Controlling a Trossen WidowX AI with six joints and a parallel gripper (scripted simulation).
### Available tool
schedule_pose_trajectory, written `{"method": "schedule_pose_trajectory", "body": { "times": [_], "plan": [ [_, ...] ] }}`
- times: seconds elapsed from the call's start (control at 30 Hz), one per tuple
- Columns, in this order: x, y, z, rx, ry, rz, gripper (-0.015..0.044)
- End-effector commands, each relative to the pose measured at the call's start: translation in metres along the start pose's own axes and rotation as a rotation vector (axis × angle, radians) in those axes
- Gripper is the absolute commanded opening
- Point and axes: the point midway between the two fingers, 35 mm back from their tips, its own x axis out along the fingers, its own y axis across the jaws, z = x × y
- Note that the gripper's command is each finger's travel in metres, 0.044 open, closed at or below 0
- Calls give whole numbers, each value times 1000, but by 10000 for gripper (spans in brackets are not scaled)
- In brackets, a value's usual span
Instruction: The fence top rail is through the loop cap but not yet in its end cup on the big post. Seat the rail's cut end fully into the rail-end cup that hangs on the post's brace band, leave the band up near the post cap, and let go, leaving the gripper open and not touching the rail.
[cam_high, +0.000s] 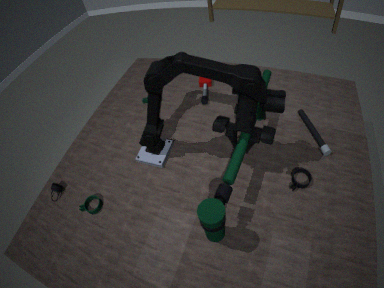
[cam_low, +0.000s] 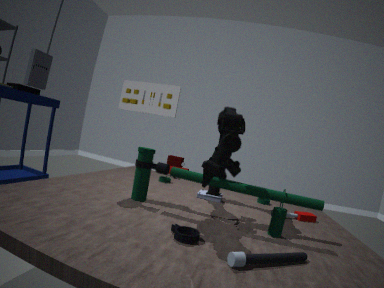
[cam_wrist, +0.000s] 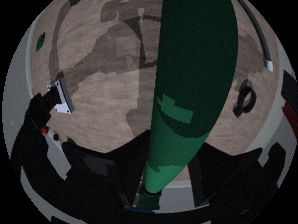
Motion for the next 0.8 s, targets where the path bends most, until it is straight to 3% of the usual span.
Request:
{"method": "schedule_pose_trajectory", "body": {
  "times": [0.0, 0.77],
  "plan": [
    [-2, -1, -6, 3, 7, -4, 0],
    [6, 0, -24, -1, 2, 0, 0]
  ]
}}
